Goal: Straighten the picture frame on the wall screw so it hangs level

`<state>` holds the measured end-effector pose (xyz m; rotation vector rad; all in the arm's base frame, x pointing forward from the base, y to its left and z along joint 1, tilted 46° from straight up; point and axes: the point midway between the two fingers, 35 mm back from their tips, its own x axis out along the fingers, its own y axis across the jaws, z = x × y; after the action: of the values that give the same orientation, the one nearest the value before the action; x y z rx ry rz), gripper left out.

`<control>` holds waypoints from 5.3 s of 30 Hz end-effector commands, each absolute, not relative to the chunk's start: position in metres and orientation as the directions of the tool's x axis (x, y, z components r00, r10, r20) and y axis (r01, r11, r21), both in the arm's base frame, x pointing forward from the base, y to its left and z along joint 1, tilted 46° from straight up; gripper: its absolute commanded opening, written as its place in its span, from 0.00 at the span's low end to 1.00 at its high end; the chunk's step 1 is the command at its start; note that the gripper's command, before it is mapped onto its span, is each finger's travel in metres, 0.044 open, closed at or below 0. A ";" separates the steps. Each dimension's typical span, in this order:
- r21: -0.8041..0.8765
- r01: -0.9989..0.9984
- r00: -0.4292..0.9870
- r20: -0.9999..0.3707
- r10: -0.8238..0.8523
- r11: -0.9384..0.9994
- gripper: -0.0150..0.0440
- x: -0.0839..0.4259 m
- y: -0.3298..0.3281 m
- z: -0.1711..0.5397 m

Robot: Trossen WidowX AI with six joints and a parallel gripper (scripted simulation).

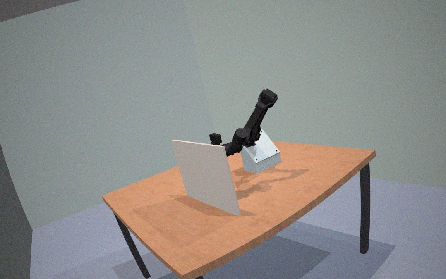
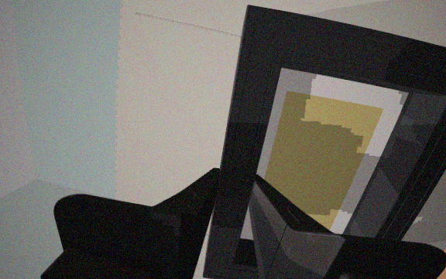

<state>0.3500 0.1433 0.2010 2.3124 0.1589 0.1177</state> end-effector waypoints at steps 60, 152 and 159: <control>0.924 0.031 0.989 0.026 0.142 -0.382 0.69 0.168 0.093 0.222; 0.924 0.031 0.989 0.026 0.142 -0.382 0.69 0.167 0.092 0.221; 0.903 0.036 0.990 0.028 0.141 -0.428 0.69 0.191 0.114 0.217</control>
<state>0.1798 0.1050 0.2242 2.0067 0.1189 0.1276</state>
